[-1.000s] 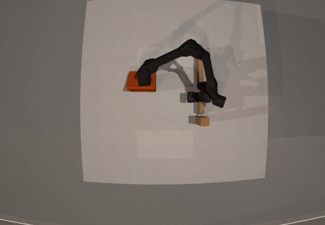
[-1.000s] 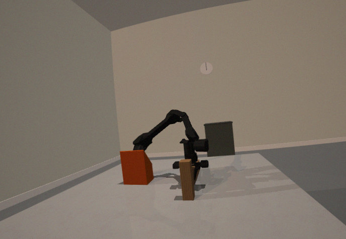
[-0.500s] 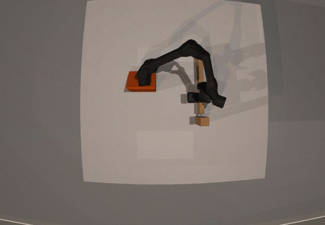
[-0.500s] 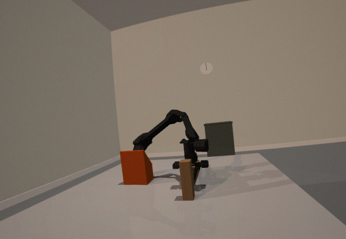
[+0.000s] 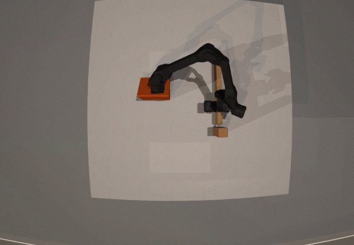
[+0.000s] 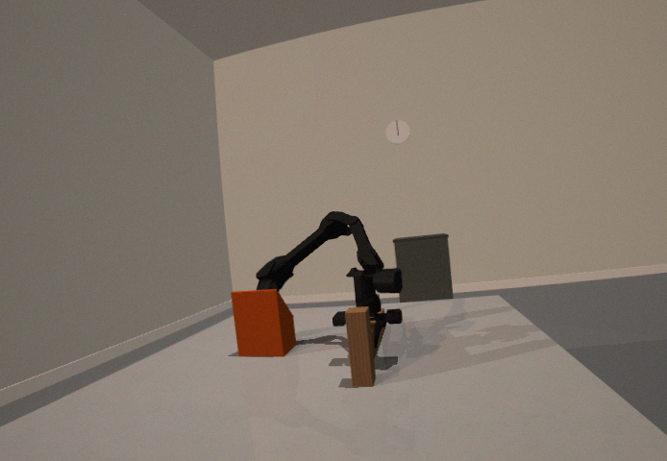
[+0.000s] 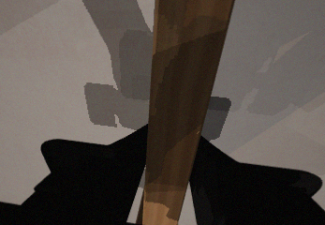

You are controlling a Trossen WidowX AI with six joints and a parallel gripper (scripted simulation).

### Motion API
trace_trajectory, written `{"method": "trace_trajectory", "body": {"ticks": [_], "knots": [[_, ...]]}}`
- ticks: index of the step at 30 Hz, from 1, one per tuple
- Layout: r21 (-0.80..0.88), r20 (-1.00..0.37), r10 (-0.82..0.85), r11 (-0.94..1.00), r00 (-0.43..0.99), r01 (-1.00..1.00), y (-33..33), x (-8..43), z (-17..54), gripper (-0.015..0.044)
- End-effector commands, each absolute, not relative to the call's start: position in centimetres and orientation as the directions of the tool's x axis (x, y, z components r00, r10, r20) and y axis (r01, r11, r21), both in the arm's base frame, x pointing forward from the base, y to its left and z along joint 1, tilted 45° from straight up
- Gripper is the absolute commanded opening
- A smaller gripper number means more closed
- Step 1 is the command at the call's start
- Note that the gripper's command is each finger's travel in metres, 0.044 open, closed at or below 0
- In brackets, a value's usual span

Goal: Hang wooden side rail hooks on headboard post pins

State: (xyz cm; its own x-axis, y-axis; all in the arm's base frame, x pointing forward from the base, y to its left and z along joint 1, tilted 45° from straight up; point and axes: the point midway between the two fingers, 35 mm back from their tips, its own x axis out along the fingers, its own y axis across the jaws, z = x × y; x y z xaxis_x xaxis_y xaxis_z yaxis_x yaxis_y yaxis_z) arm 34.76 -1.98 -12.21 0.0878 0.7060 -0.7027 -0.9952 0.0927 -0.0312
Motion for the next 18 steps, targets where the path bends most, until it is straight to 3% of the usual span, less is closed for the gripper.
{"method": "trace_trajectory", "body": {"ticks": [1, 18], "knots": [[-0.035, -0.706, 0.702, 0.101, 0.096, -0.994, -2.53, 34.84, -12.19, 0.0], [-0.035, -0.706, 0.702, 0.101, 0.097, -0.994, -2.67, 34.88, -12.3, 0.0]]}}
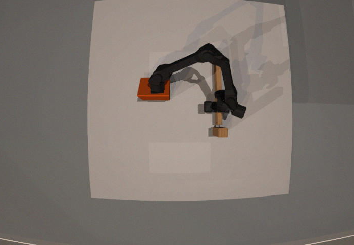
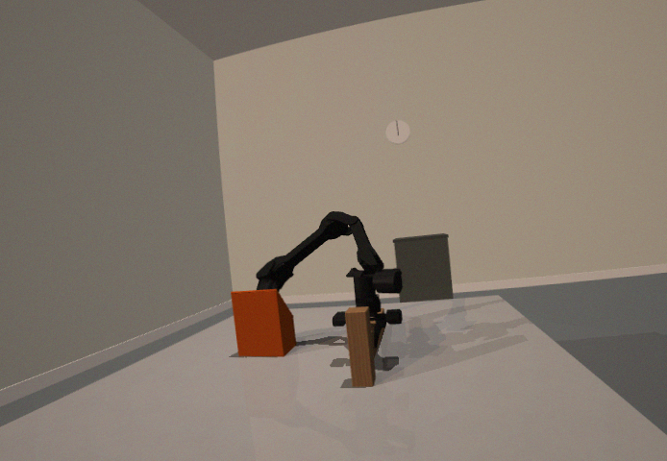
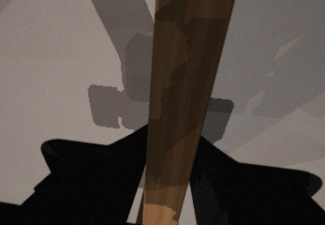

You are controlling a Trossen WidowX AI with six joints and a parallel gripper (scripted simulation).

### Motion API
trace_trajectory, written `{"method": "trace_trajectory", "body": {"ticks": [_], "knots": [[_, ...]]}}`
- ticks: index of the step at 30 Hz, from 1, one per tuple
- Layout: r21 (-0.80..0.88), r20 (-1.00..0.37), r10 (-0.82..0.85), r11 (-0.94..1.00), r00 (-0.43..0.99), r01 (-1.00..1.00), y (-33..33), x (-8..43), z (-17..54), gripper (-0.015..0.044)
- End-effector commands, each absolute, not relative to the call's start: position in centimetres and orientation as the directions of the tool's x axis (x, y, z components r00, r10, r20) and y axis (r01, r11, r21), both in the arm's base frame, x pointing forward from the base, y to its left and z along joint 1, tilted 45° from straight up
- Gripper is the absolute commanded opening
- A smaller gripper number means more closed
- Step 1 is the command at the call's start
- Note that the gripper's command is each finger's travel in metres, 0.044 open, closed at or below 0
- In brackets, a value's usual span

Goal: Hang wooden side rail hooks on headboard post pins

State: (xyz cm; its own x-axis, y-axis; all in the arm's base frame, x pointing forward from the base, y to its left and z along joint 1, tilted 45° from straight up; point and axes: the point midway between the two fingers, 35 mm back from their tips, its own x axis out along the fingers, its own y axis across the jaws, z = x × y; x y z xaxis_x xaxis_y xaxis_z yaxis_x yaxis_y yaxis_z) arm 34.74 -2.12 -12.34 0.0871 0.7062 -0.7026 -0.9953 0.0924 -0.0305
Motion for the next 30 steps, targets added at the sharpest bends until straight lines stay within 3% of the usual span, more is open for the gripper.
{"method": "trace_trajectory", "body": {"ticks": [1, 30], "knots": [[-0.035, -0.706, 0.702, 0.101, 0.097, -0.994, -2.69, 34.89, -12.3, 0.0], [-0.035, -0.706, 0.701, 0.101, 0.097, -0.994, -2.92, 34.84, -12.52, 0.0]]}}
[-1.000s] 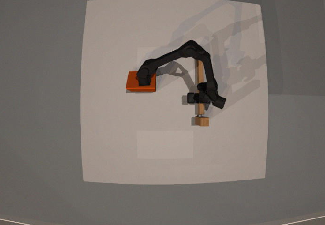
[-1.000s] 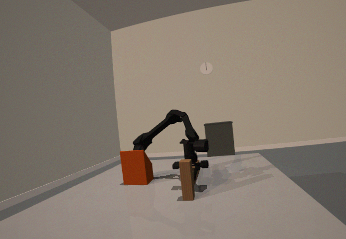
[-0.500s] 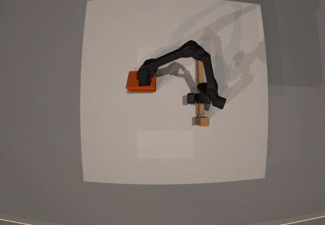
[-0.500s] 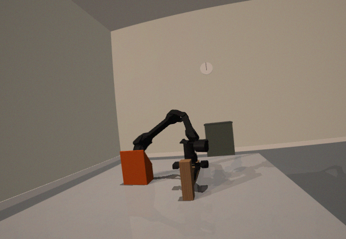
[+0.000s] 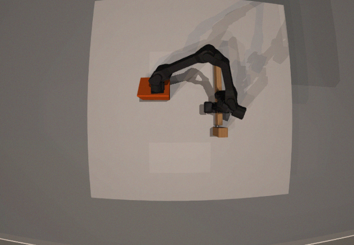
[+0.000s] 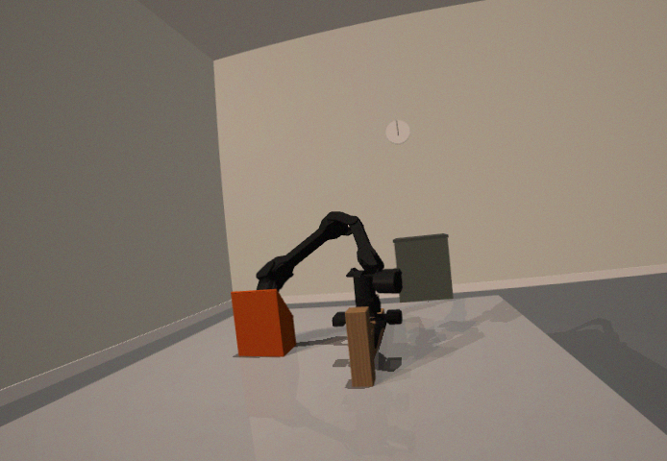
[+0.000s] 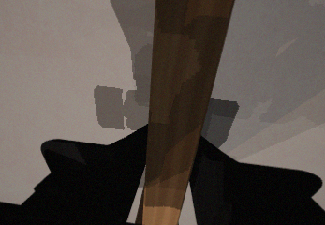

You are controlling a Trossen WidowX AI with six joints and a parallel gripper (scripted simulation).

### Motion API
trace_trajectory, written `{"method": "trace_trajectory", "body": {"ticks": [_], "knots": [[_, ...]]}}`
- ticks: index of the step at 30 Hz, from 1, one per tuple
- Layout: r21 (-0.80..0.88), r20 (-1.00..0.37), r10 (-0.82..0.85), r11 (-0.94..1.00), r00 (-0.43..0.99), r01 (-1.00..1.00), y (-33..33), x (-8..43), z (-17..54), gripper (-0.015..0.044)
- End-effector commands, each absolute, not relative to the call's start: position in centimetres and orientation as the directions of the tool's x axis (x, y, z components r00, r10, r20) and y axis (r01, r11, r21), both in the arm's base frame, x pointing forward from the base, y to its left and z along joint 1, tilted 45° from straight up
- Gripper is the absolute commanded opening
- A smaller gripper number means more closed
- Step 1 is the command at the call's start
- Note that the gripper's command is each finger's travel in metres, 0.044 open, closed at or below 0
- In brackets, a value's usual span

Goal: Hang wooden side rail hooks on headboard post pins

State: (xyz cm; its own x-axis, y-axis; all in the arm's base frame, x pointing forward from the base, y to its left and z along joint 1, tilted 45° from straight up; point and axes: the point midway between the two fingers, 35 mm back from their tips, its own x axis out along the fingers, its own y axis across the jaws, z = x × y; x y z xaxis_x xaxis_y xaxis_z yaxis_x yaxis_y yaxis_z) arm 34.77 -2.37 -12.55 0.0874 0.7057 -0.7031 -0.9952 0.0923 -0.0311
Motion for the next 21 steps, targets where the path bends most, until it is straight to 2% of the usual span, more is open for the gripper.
{"method": "trace_trajectory", "body": {"ticks": [1, 21], "knots": [[-0.035, -0.706, 0.701, 0.101, 0.097, -0.994, -2.93, 34.83, -12.53, 0.0], [-0.035, -0.706, 0.701, 0.101, 0.097, -0.994, -3.1, 34.85, -12.68, 0.0]]}}
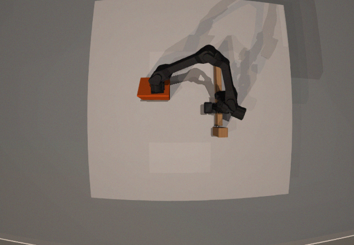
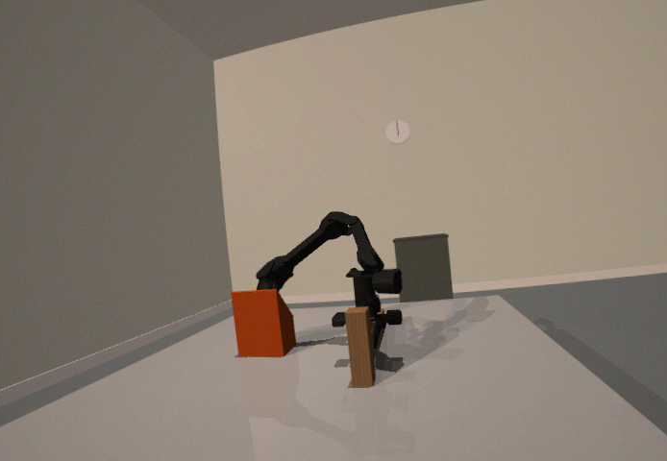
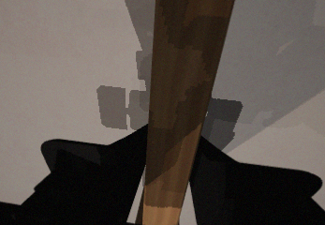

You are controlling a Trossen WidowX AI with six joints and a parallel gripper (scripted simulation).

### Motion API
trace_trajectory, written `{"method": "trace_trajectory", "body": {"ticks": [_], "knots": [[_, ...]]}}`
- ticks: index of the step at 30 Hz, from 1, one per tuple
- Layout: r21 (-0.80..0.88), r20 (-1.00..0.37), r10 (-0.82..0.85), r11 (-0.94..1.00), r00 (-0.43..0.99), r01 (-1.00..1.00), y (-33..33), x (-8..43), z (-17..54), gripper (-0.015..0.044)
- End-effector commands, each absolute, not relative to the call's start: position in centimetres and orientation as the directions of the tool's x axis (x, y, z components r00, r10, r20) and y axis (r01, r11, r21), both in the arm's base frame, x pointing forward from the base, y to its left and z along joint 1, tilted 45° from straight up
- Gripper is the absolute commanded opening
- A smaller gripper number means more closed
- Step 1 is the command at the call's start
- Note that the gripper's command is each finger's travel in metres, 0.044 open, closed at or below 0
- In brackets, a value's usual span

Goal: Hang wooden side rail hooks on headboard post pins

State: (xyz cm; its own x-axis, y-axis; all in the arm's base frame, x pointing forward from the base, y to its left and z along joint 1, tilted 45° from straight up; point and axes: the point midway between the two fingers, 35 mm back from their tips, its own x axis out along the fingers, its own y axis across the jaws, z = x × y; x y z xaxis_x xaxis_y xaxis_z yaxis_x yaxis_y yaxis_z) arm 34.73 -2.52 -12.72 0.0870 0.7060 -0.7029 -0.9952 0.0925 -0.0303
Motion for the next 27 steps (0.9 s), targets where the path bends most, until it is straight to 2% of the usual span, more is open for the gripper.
{"method": "trace_trajectory", "body": {"ticks": [1, 27], "knots": [[-0.035, -0.706, 0.701, 0.101, 0.097, -0.994, -3.11, 34.86, -12.68, 0.0], [-0.036, -0.706, 0.701, 0.101, 0.097, -0.994, -3.29, 34.78, -12.9, 0.0]]}}
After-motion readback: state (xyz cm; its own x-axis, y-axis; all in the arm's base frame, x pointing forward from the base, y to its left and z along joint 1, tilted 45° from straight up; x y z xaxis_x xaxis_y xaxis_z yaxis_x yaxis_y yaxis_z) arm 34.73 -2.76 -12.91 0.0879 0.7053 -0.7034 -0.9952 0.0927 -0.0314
